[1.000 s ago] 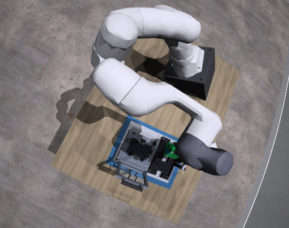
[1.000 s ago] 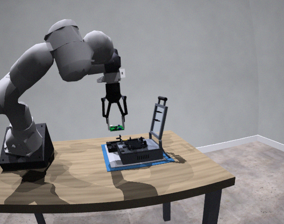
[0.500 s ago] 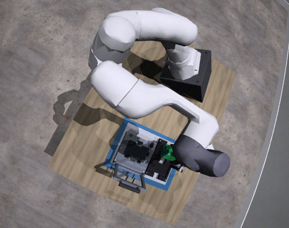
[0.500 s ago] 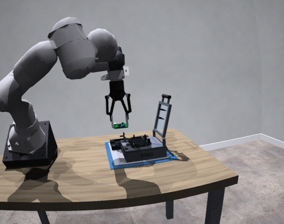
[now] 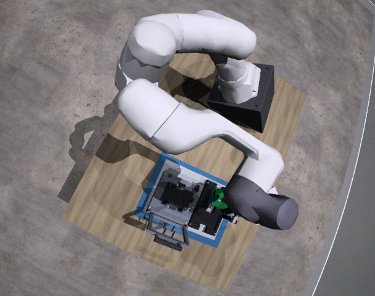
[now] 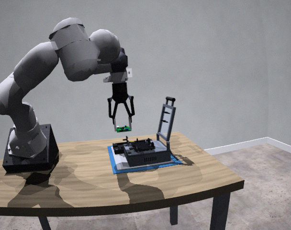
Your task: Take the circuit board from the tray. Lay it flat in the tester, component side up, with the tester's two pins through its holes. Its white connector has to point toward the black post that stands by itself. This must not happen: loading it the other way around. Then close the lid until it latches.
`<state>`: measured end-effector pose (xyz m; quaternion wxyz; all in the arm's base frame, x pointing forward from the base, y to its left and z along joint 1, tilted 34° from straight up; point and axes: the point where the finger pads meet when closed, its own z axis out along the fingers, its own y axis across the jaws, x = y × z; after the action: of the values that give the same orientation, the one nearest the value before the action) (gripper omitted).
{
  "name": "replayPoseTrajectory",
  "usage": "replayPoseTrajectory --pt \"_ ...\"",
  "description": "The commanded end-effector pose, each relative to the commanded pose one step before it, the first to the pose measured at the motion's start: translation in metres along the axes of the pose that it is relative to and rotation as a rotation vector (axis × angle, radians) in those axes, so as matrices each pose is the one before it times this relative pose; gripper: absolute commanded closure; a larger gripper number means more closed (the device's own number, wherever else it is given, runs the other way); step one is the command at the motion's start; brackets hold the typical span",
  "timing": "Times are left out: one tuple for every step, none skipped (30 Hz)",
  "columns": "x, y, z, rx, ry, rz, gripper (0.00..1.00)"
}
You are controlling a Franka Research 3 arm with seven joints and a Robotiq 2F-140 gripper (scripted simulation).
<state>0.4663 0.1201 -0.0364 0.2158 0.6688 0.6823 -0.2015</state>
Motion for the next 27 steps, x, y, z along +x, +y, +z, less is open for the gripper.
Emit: replayPoseTrajectory --pt "-0.00163 0.00094 -0.00154 -0.00018 -0.00093 -0.00332 0.54" --pt "-0.00048 0.00016 -0.00004 0.00000 0.00000 0.00000 0.54" --pt "-0.00057 0.00019 -0.00005 0.00000 0.00000 0.00000 0.54" --pt "-0.00065 0.00022 -0.00006 0.00000 0.00000 0.00000 0.54" --pt "-0.00074 0.00025 -0.00006 0.00000 0.00000 0.00000 0.54" --pt "0.00000 0.00000 0.00000 0.00000 0.00000 0.00000 0.54" --pt "0.00000 0.00000 0.00000 0.00000 0.00000 0.00000 0.54" --pt "-0.00084 0.00028 -0.00007 0.00000 0.00000 0.00000 0.54" --pt "-0.00093 0.00032 -0.00008 0.00000 0.00000 0.00000 0.54" --pt "-0.00103 0.00035 -0.00009 0.00000 0.00000 0.00000 0.54" --pt "-0.00113 0.00038 -0.00010 0.00000 0.00000 0.00000 0.54" --pt "-0.00123 0.00041 -0.00011 0.00000 0.00000 0.00000 0.54" --pt "-0.00134 0.00046 -0.00012 0.00000 0.00000 0.00000 0.54" --pt "-0.00144 0.00049 -0.00013 0.00000 0.00000 0.00000 0.54" --pt "-0.00154 0.00051 -0.00013 0.00000 0.00000 0.00000 0.54" --pt "-0.00164 0.00056 -0.00015 0.00000 0.00000 0.00000 0.54" --pt "-0.00174 0.00059 -0.00015 0.00000 0.00000 0.00000 0.54" --pt "-0.00184 0.00062 -0.00016 0.00000 0.00000 0.00000 0.54" --pt "-0.00195 0.00066 -0.00017 0.00000 0.00000 0.00000 0.54" --pt "-0.00204 0.00068 -0.00018 0.00000 0.00000 0.00000 0.54" --pt "-0.00215 0.00073 -0.00019 0.00000 0.00000 0.00000 0.54" --pt "-0.00224 0.00075 -0.00020 0.00000 0.00000 0.00000 0.54" --pt "0.00000 0.00000 0.00000 0.00000 0.00000 0.00000 0.54" --pt "0.00000 0.00000 0.00000 0.00000 0.00000 0.00000 0.54" --pt "-0.00234 0.00079 -0.00021 0.00000 0.00000 0.00000 0.54" --pt "-0.00242 0.00081 -0.00021 0.00000 0.00000 0.00000 0.54" --pt "-0.00252 0.00086 -0.00022 0.00000 0.00000 0.00000 0.54"
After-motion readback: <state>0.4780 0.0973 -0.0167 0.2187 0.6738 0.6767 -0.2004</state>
